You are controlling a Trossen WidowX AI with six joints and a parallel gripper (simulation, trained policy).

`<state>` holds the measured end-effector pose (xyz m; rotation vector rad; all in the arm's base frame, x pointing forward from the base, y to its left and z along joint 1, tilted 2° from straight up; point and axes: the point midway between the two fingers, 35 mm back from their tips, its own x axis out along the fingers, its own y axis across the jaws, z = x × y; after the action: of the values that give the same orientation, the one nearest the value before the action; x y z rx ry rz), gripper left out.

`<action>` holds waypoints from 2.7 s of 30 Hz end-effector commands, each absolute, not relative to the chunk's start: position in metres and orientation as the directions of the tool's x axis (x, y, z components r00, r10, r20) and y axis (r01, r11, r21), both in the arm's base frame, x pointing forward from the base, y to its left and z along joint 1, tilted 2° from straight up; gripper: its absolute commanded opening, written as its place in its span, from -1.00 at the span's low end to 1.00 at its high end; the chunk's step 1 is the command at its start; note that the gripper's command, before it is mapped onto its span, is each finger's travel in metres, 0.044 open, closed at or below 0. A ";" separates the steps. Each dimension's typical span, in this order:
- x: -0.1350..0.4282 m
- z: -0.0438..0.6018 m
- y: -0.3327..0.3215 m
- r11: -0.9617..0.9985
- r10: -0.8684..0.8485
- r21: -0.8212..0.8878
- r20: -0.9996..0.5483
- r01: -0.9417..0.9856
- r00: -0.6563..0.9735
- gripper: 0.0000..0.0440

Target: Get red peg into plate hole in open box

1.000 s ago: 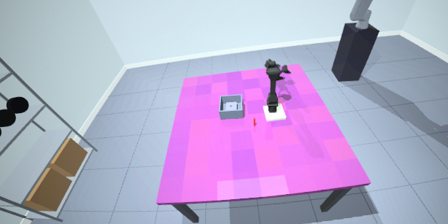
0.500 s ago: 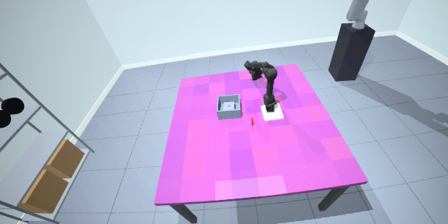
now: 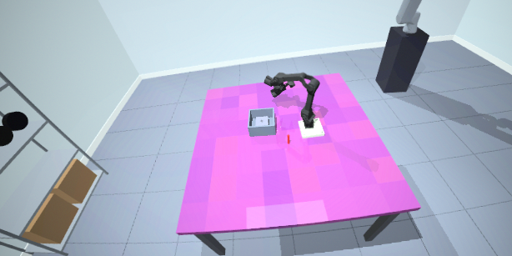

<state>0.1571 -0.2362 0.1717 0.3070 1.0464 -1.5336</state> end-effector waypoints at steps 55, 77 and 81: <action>0.169 0.085 0.135 0.726 -0.110 -0.031 -0.991 0.687 0.071 0.99; 0.160 0.028 0.139 0.755 -0.136 -0.094 -0.991 0.649 0.015 -0.67; 0.163 0.030 0.138 0.757 -0.153 -0.106 -0.988 0.645 0.017 -0.94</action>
<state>0.1605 0.1382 0.0274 0.4413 1.4346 -0.6522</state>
